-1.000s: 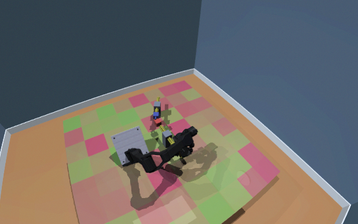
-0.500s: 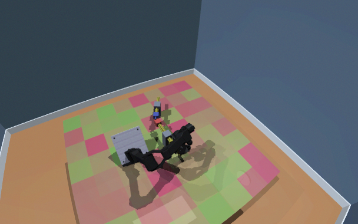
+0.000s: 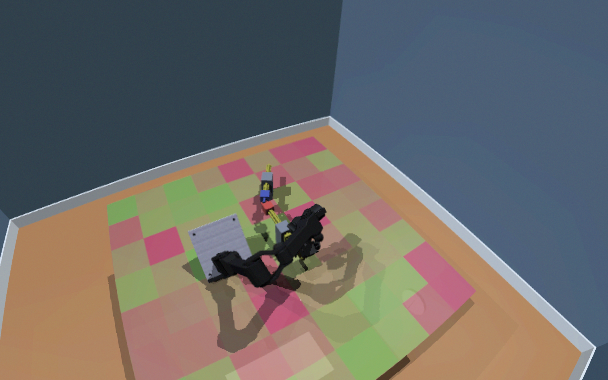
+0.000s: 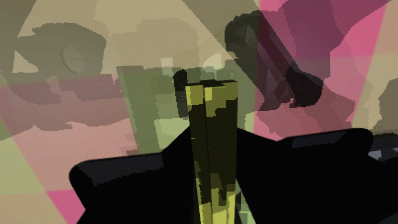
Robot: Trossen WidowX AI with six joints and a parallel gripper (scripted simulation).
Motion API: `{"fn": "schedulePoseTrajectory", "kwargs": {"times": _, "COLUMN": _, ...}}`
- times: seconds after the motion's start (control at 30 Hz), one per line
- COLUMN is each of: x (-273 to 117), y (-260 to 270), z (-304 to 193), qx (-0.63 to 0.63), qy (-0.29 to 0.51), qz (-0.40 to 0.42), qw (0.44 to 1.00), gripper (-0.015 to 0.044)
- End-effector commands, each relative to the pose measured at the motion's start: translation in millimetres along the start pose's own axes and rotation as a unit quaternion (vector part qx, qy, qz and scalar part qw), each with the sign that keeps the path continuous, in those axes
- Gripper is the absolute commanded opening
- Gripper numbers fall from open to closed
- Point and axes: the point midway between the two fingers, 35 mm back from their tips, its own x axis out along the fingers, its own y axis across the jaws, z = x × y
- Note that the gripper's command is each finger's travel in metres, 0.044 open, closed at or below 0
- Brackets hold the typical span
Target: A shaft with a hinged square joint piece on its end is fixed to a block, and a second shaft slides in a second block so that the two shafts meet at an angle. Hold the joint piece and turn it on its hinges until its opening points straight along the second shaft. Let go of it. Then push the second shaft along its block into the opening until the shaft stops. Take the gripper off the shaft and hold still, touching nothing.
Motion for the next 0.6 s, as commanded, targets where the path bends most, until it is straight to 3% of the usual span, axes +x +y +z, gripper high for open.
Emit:
{"fn": "schedulePoseTrajectory", "kwargs": {"times": 0.0, "x": 0.6, "y": 0.1, "z": -6.4, "qx": 0.002, "qy": -0.002, "qz": -0.001, "qw": 1.0, "gripper": 0.0}}
{"fn": "schedulePoseTrajectory", "kwargs": {"times": 0.53, "x": 0.0, "y": 0.0, "z": -10.1, "qx": 0.001, "qy": 0.0, "qz": 0.0, "qw": 1.0, "gripper": 0.0}}
{"fn": "schedulePoseTrajectory", "kwargs": {"times": 0.57, "x": 0.0, "y": 0.0, "z": -10.1, "qx": 0.001, "qy": 0.0, "qz": 0.0, "qw": 1.0, "gripper": 0.0026}}
